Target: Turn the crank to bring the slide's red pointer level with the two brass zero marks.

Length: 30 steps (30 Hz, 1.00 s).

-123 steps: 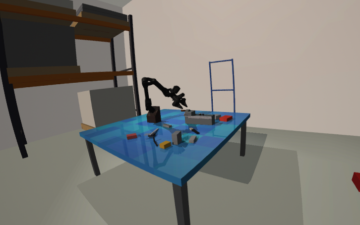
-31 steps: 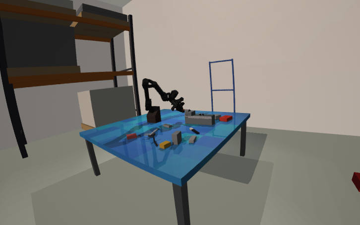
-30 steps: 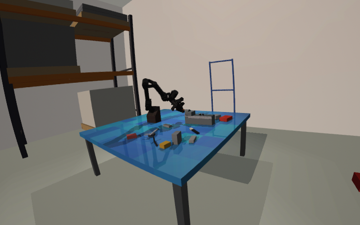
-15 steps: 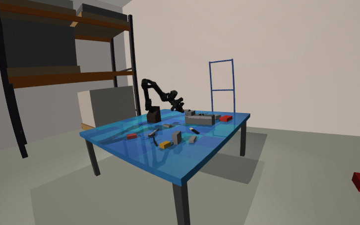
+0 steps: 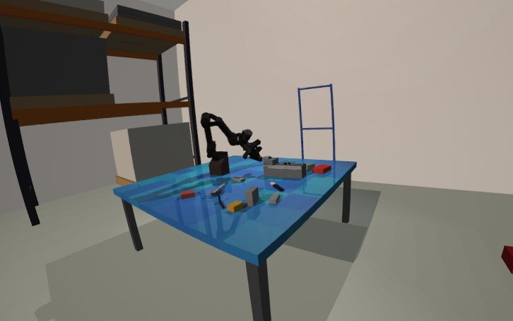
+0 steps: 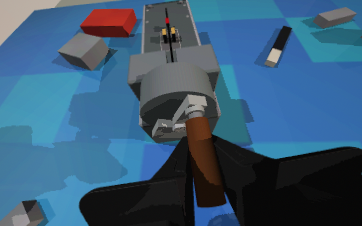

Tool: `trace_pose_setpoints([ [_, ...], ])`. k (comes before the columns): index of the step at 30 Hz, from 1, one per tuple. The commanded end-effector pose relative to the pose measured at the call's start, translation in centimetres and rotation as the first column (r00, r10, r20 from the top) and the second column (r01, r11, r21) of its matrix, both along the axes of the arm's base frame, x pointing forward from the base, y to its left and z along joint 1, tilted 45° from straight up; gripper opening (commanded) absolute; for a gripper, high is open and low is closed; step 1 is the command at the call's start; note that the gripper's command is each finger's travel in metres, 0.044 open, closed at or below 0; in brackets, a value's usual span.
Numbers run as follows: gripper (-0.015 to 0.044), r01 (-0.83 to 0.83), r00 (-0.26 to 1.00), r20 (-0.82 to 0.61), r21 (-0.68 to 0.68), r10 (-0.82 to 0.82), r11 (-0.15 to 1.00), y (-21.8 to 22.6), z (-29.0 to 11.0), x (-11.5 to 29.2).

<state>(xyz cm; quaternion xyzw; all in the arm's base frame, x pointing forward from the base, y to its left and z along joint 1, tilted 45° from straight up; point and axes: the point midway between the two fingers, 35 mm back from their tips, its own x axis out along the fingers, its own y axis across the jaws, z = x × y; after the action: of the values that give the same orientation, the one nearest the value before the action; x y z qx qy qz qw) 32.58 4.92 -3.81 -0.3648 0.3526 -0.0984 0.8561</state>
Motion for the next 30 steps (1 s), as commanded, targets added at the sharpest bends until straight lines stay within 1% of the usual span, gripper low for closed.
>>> trace_pose_setpoints([
  [1,0.0,0.024,1.0,0.01,-0.01,-0.024,1.0,-0.9,0.3,0.1],
  [30,0.0,0.024,1.0,0.01,-0.011,-0.024,1.0,-2.1,0.1,0.2],
])
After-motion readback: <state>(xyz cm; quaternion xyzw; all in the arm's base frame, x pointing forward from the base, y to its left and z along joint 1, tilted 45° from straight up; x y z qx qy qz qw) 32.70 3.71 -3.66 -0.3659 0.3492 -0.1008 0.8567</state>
